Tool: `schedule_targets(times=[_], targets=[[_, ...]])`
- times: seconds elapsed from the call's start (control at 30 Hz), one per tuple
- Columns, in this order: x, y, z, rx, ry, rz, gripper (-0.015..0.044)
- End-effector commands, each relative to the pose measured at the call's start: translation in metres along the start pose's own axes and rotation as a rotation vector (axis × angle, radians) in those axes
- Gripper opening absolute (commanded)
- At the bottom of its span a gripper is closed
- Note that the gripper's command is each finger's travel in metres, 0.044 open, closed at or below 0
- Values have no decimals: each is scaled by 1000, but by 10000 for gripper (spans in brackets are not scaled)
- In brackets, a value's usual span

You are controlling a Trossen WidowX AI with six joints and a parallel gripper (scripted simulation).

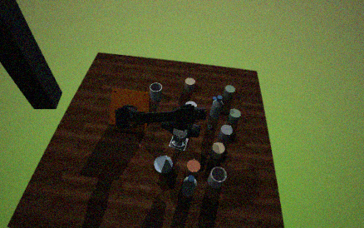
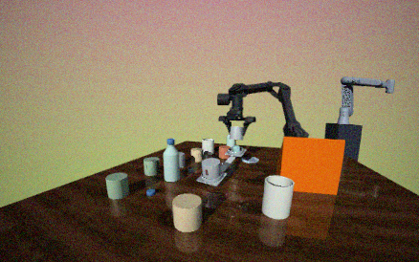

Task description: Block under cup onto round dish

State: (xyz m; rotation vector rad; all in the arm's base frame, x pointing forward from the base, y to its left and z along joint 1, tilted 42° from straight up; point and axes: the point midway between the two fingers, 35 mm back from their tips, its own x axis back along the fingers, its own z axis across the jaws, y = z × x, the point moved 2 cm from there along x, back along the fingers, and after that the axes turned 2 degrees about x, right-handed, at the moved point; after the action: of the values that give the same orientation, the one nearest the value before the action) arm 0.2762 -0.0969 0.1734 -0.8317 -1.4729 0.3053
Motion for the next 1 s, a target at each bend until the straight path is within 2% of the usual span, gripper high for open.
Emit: schedule_targets(times=[0.0,0.33,0.97], targets=[[7,-1,0,-6,-6,1,0],[20,-2,3,-6,-6,4,0],[14,-1,3,0,-1,5,0]])
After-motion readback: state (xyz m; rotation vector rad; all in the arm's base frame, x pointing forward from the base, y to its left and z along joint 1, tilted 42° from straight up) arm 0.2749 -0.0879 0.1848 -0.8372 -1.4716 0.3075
